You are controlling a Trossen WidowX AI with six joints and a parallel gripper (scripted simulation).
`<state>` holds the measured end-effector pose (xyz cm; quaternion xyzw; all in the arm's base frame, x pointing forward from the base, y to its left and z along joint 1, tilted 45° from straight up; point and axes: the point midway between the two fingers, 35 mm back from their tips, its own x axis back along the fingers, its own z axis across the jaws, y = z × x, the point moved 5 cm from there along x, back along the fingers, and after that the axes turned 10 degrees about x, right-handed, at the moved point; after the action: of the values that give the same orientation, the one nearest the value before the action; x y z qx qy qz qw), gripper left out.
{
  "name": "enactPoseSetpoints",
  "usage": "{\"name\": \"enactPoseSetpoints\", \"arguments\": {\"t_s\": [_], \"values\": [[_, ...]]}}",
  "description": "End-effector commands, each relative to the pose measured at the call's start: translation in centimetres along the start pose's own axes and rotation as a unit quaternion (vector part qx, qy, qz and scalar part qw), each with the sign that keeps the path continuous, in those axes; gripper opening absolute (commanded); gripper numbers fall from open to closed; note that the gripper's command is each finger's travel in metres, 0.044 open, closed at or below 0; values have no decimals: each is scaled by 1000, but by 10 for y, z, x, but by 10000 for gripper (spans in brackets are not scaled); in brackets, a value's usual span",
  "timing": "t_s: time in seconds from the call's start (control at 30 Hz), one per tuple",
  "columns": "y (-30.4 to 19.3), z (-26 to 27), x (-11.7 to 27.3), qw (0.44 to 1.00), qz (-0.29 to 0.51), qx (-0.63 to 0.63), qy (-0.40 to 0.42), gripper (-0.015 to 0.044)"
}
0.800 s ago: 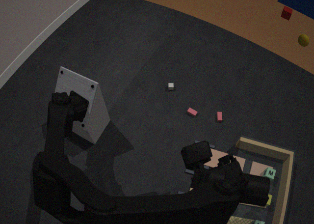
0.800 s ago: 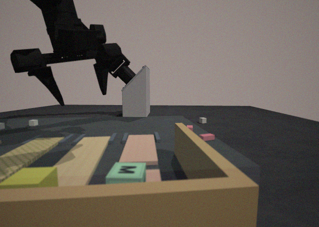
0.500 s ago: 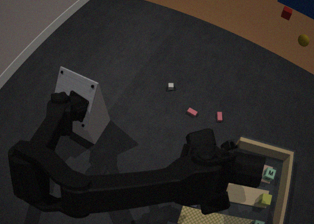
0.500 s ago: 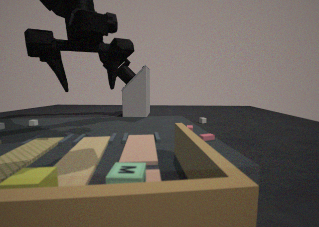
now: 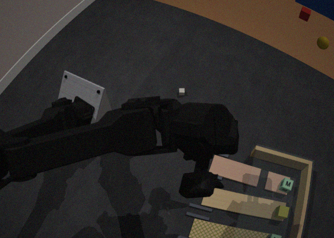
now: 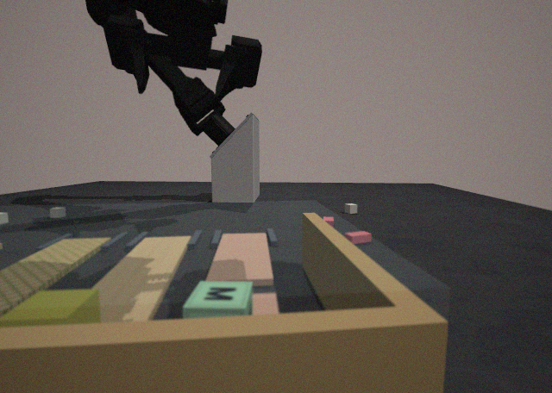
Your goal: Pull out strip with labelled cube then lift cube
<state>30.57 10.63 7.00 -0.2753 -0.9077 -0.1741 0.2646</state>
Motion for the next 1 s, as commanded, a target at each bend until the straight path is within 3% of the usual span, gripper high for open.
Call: {"name": "enactPoseSetpoints", "arguments": {"t_s": [0.0,0.77,0.97], "values": [[-29,11,41,986,-102,-110,-67,400],[-30,11,42,986,-105,-113,-69,400],[-12,-7,11,994,-22,-93,-53,242]]}}
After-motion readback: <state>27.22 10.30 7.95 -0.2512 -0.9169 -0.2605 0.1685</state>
